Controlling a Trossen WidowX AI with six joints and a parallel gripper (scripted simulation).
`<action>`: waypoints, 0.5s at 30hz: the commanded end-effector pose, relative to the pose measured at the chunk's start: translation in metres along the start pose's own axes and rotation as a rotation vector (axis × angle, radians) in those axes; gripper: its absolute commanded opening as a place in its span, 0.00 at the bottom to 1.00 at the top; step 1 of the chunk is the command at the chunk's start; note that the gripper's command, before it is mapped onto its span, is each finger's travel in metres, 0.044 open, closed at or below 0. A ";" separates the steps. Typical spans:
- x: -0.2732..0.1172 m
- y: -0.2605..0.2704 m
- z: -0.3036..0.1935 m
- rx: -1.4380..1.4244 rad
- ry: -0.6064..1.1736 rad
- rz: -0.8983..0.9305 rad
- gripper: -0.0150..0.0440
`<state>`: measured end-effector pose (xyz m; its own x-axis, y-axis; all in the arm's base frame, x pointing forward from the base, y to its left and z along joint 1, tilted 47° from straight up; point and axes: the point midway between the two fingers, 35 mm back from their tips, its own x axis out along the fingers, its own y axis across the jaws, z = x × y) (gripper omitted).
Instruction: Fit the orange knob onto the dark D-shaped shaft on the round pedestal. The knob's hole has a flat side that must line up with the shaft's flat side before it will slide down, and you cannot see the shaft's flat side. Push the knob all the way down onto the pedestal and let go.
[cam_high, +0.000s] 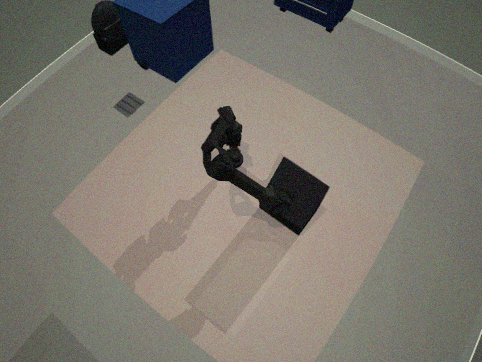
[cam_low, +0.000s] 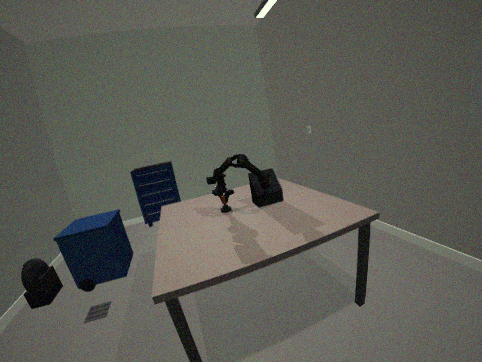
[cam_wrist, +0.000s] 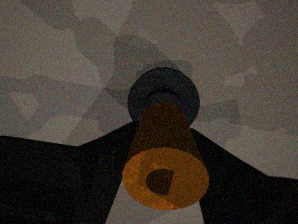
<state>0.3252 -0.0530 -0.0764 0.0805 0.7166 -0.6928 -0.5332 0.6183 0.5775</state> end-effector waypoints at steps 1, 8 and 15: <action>-0.002 0.000 0.001 -0.007 -0.002 -0.003 0.25; 0.000 0.000 0.002 -0.007 -0.002 -0.003 0.25; 0.003 0.000 0.002 -0.007 -0.002 -0.003 0.25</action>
<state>0.3263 -0.0511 -0.0766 0.0813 0.7142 -0.6952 -0.5417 0.6171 0.5707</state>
